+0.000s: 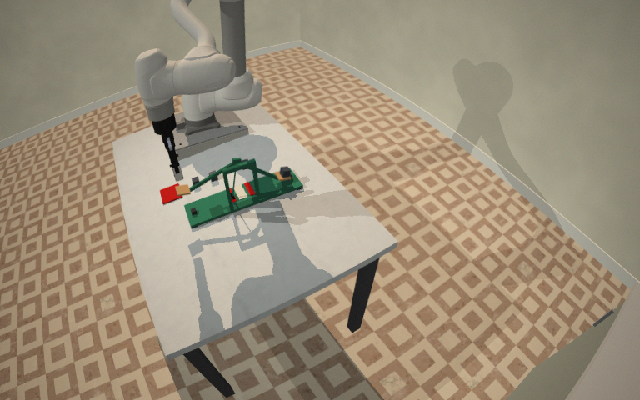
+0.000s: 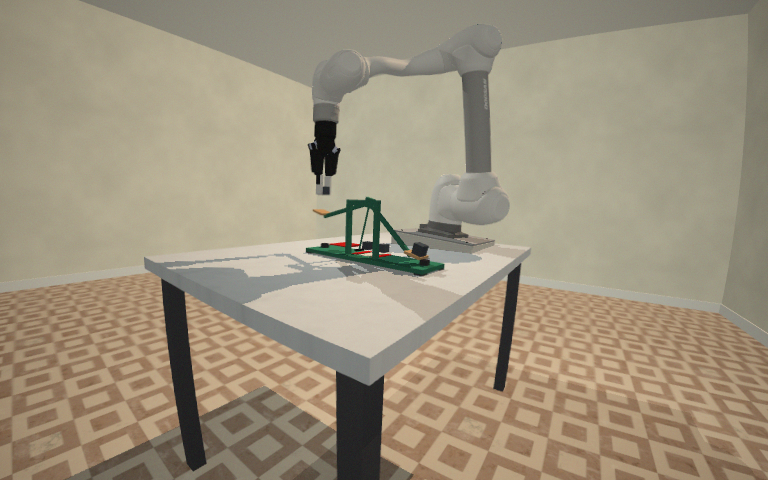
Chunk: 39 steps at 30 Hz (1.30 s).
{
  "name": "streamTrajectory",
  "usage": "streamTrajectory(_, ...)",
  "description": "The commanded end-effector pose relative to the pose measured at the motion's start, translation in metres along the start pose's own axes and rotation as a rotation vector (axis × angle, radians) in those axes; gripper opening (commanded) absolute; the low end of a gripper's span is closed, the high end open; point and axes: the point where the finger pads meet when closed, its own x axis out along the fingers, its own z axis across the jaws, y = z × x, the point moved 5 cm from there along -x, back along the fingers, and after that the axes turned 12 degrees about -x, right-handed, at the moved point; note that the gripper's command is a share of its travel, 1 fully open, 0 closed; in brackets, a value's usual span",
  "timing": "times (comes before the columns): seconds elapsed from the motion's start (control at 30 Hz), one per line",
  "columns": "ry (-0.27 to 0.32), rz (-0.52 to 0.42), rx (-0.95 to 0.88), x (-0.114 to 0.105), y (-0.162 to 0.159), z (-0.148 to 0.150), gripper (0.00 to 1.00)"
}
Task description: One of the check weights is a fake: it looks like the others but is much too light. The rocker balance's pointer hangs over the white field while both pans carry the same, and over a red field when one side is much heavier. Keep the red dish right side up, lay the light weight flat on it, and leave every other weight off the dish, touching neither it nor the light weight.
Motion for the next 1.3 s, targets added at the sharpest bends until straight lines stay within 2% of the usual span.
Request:
streamTrajectory(0.0,0.0,0.0,0.0,0.01,0.0,0.0,0.24)
streamTrajectory(0.53,0.0,0.0,0.0,0.047,0.0,-0.001,0.24)
streamTrajectory(1.27,0.0,0.0,0.0,0.049,0.0,-0.001,0.24)
